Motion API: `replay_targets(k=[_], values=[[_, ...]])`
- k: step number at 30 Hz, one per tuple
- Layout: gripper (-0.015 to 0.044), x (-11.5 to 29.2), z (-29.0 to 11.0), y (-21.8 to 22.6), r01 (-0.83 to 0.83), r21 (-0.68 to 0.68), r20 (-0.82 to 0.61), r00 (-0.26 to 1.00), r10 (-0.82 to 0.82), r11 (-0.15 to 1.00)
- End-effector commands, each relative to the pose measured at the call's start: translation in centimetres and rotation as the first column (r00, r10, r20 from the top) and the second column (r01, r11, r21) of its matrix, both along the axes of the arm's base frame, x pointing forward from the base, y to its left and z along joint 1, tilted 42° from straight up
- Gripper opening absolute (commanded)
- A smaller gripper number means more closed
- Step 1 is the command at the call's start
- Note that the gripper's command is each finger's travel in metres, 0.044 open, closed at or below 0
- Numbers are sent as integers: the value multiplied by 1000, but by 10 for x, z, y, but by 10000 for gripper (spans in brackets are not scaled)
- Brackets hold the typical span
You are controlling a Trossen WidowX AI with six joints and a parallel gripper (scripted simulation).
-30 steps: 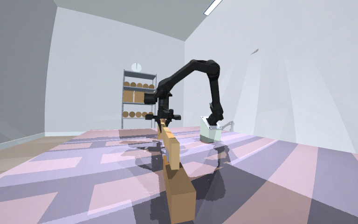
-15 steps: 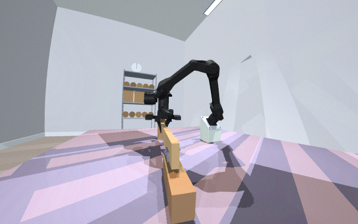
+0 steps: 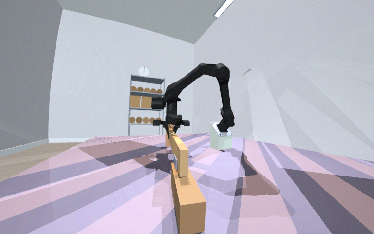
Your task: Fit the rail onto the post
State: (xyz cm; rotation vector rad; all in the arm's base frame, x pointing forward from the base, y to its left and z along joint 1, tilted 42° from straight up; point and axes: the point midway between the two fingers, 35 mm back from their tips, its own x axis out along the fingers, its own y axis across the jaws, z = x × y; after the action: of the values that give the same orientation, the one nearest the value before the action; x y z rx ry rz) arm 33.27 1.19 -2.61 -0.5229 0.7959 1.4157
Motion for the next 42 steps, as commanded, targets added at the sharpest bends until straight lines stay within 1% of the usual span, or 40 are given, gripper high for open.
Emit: replay_targets(k=[1,42], values=[[0,0,0,-4,7,2,2,1000,-7,1000],[0,-2,-8,-13,7,1,2,1000,-7,1000]])
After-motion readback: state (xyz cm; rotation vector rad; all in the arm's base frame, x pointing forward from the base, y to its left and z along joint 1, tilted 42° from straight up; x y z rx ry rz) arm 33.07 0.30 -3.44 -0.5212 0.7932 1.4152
